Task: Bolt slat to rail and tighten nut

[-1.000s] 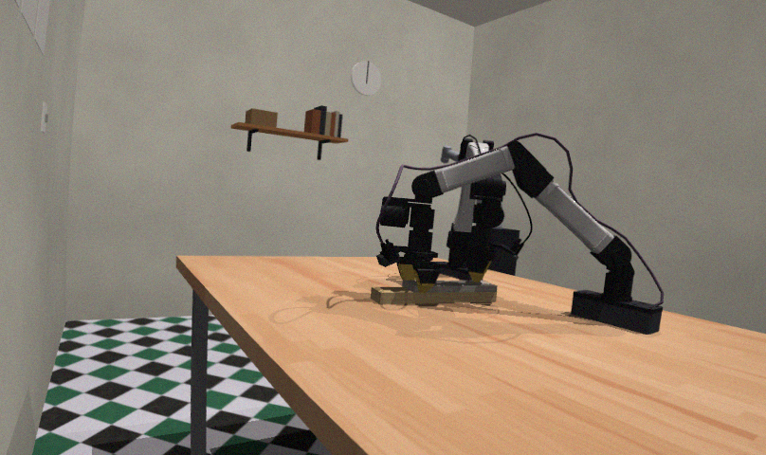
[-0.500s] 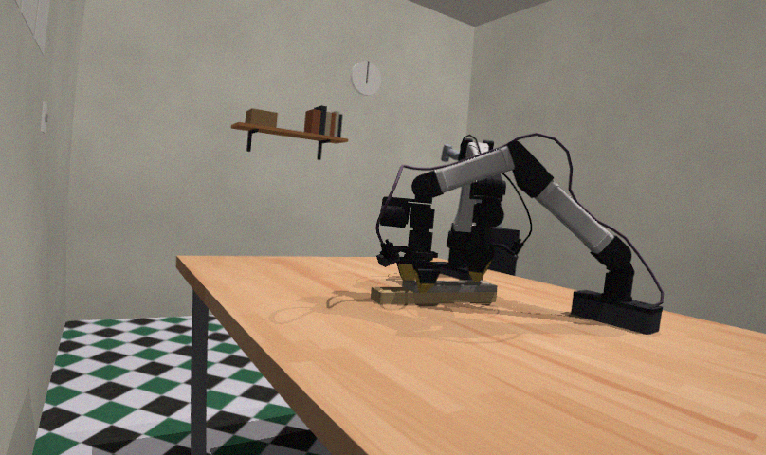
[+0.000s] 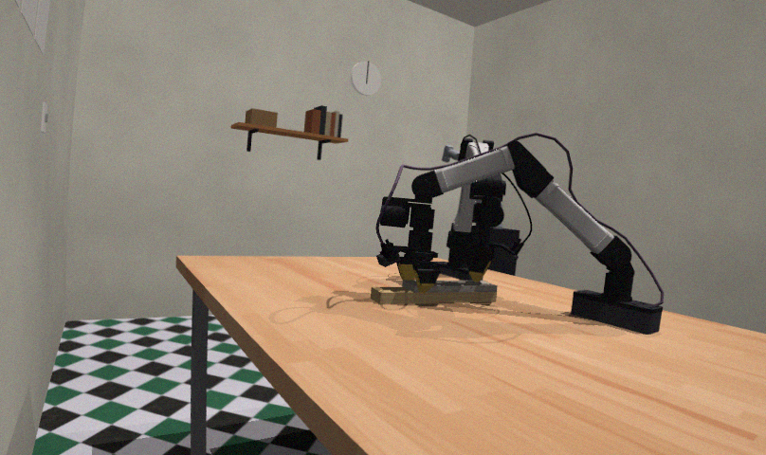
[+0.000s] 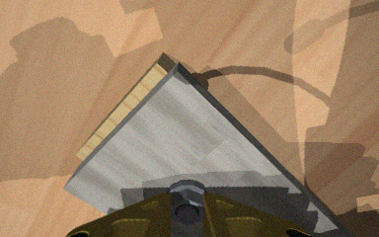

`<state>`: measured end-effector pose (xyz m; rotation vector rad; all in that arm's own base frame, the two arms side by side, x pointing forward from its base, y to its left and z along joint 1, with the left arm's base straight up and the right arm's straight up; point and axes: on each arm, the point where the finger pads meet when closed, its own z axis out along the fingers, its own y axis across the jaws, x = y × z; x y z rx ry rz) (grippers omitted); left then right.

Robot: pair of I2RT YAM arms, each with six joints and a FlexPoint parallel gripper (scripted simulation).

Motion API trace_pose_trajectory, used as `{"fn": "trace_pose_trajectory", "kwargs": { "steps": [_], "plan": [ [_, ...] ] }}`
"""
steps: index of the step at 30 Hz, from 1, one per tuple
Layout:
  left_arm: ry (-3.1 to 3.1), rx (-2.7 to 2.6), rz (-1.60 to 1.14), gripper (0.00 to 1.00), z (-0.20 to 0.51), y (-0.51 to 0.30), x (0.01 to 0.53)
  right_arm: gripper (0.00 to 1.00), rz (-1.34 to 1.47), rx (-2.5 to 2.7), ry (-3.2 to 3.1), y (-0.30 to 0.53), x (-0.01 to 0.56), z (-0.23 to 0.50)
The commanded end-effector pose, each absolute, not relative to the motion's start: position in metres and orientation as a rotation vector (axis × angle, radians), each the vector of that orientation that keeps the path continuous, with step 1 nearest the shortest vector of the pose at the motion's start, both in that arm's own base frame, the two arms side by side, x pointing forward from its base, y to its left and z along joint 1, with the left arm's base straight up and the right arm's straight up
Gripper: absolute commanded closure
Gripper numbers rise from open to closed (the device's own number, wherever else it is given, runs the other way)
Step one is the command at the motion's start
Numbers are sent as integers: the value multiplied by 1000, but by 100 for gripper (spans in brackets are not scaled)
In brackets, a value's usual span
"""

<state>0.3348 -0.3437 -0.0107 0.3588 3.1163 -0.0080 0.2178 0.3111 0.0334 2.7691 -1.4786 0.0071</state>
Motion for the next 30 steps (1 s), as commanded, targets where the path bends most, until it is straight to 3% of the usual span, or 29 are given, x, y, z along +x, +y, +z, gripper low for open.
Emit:
{"fn": "trace_pose_trajectory", "kwargs": {
  "steps": [1,30],
  "plan": [
    [3099,364,-25,33,-4,-345,338,86,6,2757,-1528,313,219,37],
    [3099,364,-25,33,-4,-345,338,86,-2,1603,-2711,312,218,36]
  ]
}}
